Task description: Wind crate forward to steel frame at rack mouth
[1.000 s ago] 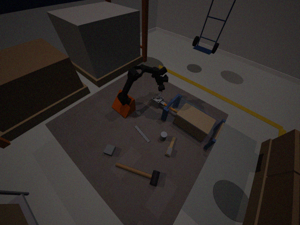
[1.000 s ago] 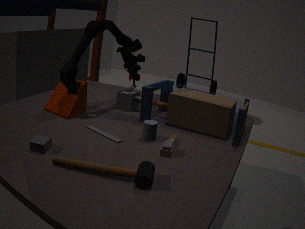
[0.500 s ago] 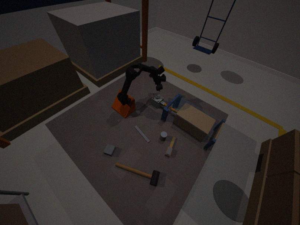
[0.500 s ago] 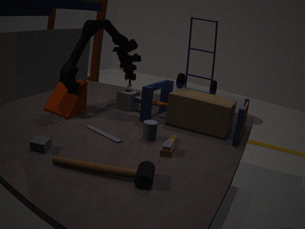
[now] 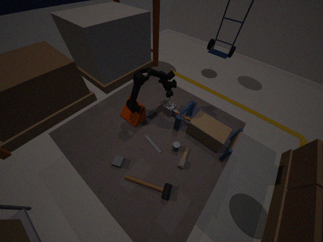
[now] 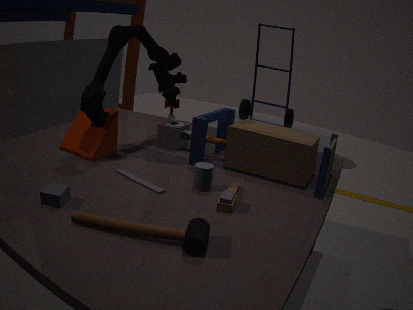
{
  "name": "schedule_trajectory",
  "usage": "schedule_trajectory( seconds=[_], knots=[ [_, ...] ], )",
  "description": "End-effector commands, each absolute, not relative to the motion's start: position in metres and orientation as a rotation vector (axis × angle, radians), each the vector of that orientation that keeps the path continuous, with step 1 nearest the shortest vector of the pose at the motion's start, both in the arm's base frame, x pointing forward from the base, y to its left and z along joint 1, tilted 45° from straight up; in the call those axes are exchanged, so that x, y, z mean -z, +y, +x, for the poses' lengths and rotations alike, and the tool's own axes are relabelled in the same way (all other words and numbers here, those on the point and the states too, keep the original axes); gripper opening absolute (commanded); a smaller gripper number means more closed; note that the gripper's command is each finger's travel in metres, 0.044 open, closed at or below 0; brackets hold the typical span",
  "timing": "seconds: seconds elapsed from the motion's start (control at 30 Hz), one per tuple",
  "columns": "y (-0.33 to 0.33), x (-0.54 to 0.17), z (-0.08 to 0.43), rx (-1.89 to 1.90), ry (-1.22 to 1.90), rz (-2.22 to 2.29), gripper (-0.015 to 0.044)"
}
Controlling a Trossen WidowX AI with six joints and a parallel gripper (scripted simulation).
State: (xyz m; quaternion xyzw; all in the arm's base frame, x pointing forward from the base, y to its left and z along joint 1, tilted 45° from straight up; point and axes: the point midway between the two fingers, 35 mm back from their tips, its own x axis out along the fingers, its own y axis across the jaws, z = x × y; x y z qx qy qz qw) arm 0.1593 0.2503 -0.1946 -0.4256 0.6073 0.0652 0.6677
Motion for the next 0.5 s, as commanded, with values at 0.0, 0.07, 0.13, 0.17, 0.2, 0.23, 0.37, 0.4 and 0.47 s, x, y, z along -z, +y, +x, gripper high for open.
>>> schedule_trajectory(
  seconds=[0.0,0.07,0.13,0.17,0.2,0.23,0.37,0.4,0.47],
  knots=[
    [0.242,0.191,0.146,-0.147,1.394,-0.977,0.0],
    [0.241,0.189,0.144,-0.147,1.394,-0.977,0.0],
    [0.24,0.188,0.142,-0.147,1.395,-0.977,0.0],
    [0.239,0.187,0.141,-0.147,1.395,-0.977,0.0],
    [0.238,0.186,0.14,-0.147,1.395,-0.977,0.0],
    [0.238,0.186,0.139,-0.147,1.395,-0.977,0.0],
    [0.235,0.183,0.136,-0.147,1.395,-0.978,0.0],
    [0.234,0.182,0.135,-0.147,1.395,-0.978,0.0],
    [0.233,0.181,0.133,-0.147,1.396,-0.978,0.0]
  ],
)
